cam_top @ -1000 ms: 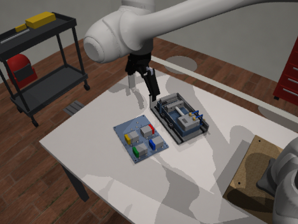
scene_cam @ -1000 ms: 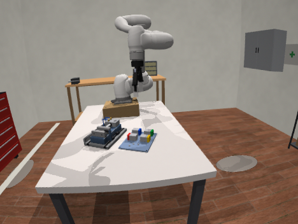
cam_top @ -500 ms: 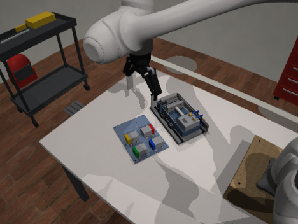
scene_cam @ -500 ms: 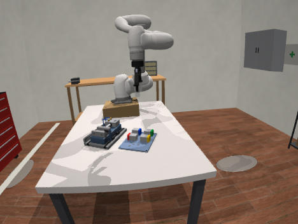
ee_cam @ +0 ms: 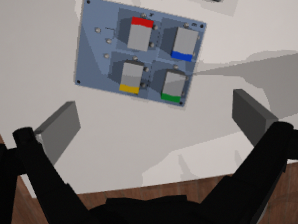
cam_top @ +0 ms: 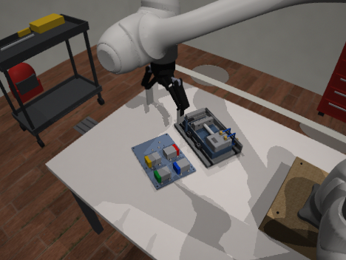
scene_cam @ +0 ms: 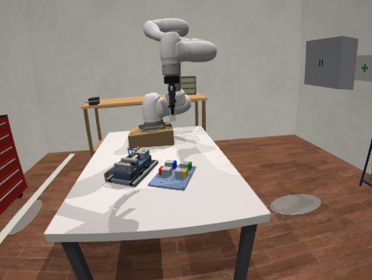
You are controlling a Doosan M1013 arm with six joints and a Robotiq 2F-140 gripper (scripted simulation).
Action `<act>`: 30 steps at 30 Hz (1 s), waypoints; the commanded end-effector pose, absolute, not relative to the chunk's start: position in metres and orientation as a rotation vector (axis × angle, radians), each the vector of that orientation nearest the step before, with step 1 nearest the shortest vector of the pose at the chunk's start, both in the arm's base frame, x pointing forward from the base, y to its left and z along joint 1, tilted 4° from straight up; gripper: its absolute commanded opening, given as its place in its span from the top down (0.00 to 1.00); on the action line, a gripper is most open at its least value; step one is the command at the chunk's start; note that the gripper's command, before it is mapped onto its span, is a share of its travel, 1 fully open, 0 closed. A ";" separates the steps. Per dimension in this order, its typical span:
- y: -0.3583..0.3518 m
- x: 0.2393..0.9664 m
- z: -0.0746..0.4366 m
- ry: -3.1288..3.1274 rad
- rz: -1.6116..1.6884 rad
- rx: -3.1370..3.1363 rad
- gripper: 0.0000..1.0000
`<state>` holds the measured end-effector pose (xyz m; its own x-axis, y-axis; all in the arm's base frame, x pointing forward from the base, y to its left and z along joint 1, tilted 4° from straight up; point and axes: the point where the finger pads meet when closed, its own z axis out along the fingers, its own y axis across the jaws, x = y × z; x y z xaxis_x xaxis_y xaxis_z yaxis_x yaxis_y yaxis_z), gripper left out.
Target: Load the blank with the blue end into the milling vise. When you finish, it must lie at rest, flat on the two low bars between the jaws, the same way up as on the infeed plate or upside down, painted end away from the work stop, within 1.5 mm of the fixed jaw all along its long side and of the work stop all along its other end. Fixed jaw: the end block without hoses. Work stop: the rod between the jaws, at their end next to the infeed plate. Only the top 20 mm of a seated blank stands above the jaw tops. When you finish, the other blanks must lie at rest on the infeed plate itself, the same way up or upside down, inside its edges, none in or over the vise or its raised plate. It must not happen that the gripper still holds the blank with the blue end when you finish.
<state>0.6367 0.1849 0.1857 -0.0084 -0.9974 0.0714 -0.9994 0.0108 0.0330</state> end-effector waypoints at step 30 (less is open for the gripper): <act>0.184 0.637 0.186 -1.703 0.019 2.546 0.00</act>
